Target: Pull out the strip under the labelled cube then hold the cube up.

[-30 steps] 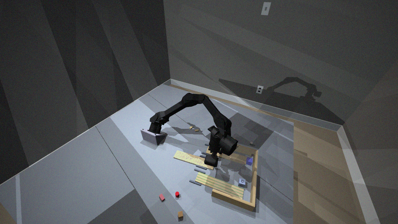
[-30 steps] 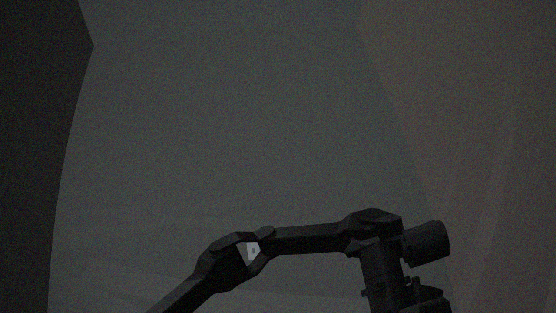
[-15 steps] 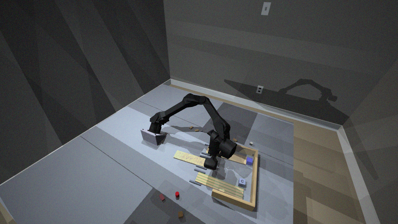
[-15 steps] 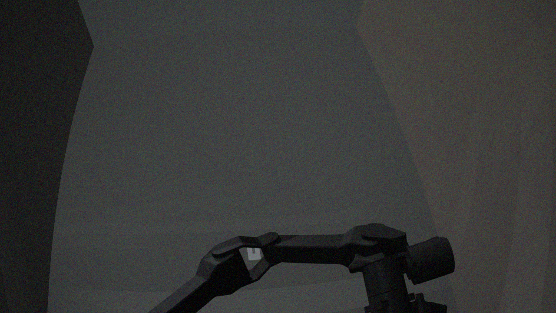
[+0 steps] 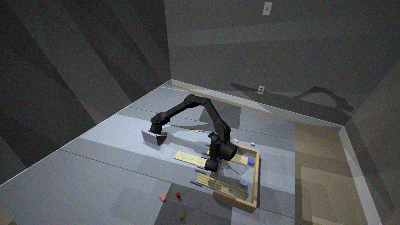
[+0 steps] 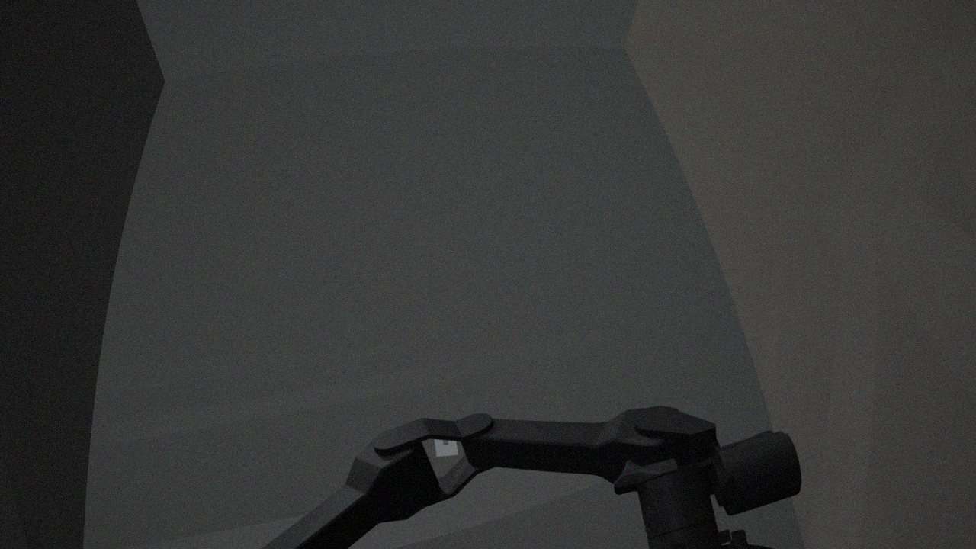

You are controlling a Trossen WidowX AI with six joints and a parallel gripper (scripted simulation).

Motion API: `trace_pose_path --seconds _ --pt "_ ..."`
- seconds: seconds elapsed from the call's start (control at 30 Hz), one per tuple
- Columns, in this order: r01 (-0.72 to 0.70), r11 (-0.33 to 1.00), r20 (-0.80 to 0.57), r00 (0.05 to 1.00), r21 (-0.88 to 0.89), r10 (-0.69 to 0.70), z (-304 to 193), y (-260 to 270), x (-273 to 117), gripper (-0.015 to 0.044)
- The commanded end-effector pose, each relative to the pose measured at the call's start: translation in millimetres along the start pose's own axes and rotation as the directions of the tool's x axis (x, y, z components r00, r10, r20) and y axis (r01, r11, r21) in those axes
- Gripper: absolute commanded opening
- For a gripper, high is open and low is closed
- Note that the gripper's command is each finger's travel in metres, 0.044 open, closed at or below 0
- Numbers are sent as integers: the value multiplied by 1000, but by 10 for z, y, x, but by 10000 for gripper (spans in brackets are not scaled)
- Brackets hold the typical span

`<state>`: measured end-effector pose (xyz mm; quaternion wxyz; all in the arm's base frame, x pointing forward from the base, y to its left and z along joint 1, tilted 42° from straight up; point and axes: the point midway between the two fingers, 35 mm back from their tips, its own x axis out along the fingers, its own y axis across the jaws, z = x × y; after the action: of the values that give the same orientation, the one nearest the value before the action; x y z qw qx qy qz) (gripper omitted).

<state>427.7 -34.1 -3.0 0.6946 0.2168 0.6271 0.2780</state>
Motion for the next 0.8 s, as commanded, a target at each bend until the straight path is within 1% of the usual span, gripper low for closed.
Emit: trace_pose_path --seconds 0.0,0.1,0.23,0.63,0.77 --pt "0 1000 0 1000 -1 0 2 3 -1 125" --pt "0 1000 0 1000 -1 0 2 3 -1 105" --pt "0 1000 -1 1000 -1 0 -24 6 -24 0" --pt "-1 1000 -4 1000 6 1 -525 78 -382 0" --pt "-2 1000 -5 1000 7 2 -592 91 -419 0"
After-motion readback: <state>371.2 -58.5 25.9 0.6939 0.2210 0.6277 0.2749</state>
